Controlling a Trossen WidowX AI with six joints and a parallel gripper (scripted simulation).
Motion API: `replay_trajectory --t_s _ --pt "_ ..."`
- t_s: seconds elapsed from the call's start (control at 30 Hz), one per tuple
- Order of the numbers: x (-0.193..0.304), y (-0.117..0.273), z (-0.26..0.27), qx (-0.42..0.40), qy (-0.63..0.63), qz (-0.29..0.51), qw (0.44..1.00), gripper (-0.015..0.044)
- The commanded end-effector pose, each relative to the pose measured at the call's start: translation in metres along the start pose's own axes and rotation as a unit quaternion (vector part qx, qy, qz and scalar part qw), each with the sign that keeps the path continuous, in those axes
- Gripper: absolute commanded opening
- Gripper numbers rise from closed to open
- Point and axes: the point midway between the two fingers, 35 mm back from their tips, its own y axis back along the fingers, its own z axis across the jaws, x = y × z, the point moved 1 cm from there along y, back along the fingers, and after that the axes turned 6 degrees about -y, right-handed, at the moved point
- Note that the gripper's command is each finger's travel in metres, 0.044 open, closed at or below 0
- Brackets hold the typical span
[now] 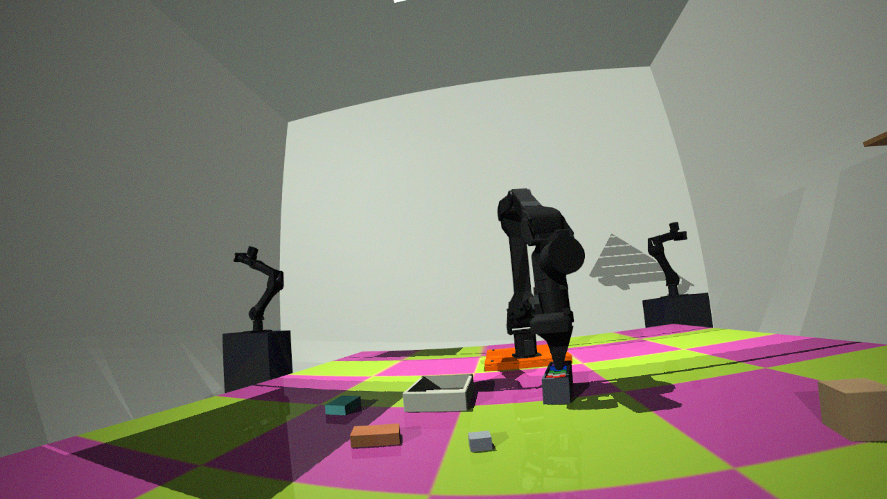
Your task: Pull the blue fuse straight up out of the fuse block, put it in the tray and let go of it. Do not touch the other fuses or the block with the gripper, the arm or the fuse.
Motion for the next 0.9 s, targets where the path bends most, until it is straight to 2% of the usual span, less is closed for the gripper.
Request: replay_trajectory --t_s 0.0,0.87 --pt "0.000 0.004 0.001 -0.001 0.000 0.000 1.000 0.0000" --pt "0.000 0.016 0.001 -0.001 0.000 -0.001 1.000 0.0000"
